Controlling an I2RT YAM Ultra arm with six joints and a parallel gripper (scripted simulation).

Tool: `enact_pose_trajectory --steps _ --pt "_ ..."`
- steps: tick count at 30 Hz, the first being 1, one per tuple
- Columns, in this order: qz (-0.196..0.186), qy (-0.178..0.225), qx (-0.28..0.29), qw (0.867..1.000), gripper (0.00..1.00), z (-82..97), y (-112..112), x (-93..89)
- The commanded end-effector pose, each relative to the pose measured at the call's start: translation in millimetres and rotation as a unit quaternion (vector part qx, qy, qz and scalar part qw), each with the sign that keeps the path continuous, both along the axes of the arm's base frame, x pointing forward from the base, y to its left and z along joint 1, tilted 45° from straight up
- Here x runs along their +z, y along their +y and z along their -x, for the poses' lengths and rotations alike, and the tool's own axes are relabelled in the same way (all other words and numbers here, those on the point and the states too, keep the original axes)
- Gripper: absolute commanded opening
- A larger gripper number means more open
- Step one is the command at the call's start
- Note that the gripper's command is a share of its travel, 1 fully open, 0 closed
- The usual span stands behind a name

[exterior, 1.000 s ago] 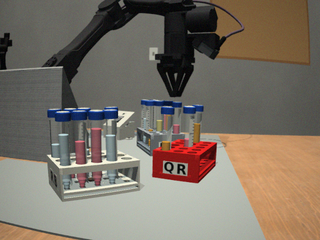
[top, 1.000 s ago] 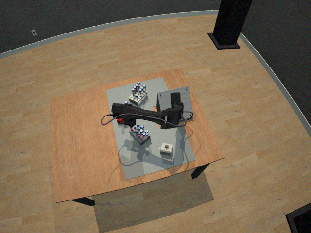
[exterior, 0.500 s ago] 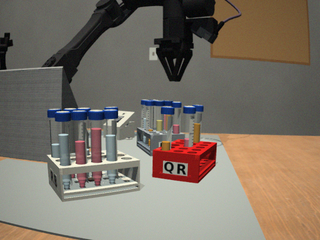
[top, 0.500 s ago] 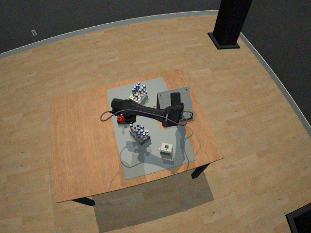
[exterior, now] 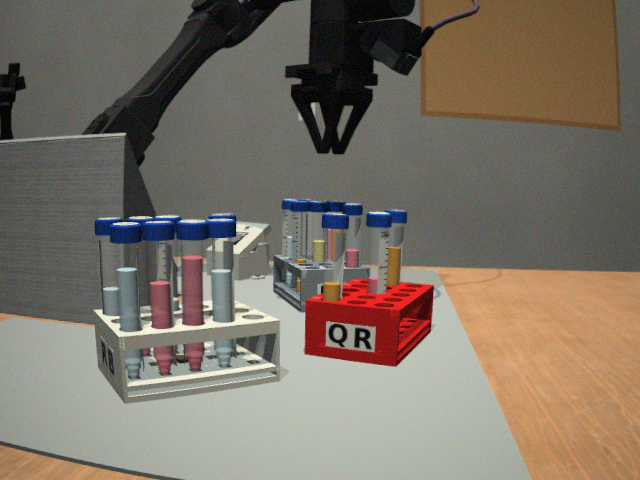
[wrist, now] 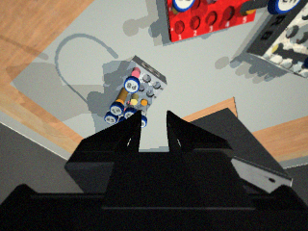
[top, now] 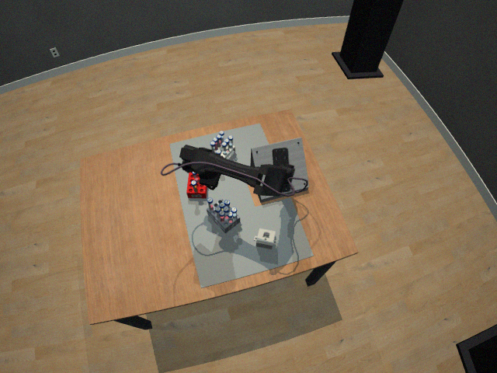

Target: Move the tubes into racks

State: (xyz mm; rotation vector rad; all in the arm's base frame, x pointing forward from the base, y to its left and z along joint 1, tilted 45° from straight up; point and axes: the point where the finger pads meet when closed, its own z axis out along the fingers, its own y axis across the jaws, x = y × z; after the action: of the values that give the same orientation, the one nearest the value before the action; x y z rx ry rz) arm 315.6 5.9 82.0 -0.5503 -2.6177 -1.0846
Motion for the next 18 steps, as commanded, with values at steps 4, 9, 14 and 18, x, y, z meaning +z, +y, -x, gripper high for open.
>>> enact_pose_trajectory --steps 4,9,14,18 --pt "0.02 0.085 -0.088 0.992 0.3 9.3 -39.1 -36.9" --pt "0.029 0.109 -0.123 0.986 0.3 7.5 -56.0 -47.5" --pt "0.038 0.16 -0.181 0.97 0.3 11.3 -81.5 -68.7" --pt "0.04 0.184 -0.205 0.96 0.3 14.3 -90.2 -77.5"
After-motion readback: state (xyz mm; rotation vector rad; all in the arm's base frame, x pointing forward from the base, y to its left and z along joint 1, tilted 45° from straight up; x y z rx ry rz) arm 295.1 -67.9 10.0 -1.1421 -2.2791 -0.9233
